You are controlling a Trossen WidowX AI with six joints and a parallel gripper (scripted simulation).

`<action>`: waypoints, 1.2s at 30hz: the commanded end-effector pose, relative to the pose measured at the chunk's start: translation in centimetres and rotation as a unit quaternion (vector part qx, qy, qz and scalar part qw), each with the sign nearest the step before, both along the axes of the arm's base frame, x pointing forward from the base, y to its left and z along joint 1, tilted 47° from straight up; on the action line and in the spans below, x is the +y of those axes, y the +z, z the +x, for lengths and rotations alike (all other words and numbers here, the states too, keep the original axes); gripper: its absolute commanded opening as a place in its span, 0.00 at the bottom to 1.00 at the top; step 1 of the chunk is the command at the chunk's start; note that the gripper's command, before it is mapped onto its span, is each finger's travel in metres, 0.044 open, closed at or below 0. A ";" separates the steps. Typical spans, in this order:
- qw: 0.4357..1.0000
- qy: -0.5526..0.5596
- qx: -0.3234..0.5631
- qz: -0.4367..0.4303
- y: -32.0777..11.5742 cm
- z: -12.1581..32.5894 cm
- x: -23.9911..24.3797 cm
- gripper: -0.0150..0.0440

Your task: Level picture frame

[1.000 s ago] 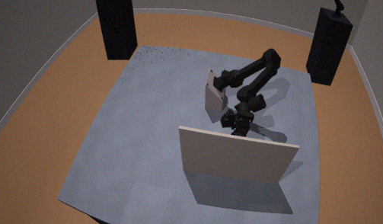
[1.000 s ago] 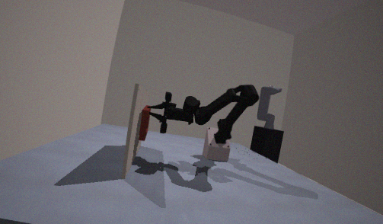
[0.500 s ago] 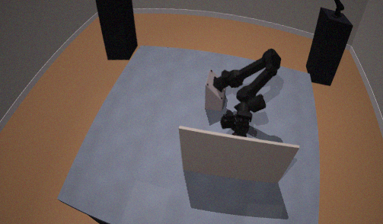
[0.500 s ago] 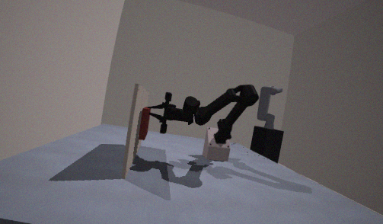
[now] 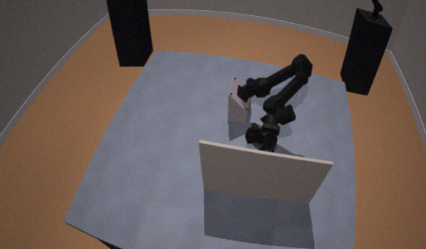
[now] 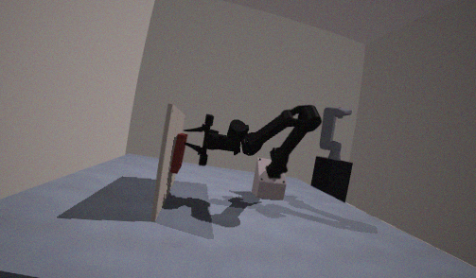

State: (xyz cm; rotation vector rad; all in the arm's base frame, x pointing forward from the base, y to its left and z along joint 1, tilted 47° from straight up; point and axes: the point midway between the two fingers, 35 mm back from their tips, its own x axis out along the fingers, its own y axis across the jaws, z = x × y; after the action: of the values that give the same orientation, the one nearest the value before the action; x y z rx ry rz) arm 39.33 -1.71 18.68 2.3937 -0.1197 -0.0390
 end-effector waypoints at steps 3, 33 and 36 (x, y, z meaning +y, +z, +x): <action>1.000 0.000 0.000 -0.002 0.0 0.0 0.0 0.69; 0.997 -0.007 0.013 -0.081 3.0 -14.9 0.3 0.69; 0.996 -0.008 0.014 -0.083 3.1 -16.5 0.1 0.69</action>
State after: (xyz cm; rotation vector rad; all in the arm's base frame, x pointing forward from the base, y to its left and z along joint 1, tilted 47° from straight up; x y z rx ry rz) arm 24.17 -1.52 21.38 2.2304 -0.1217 -0.0804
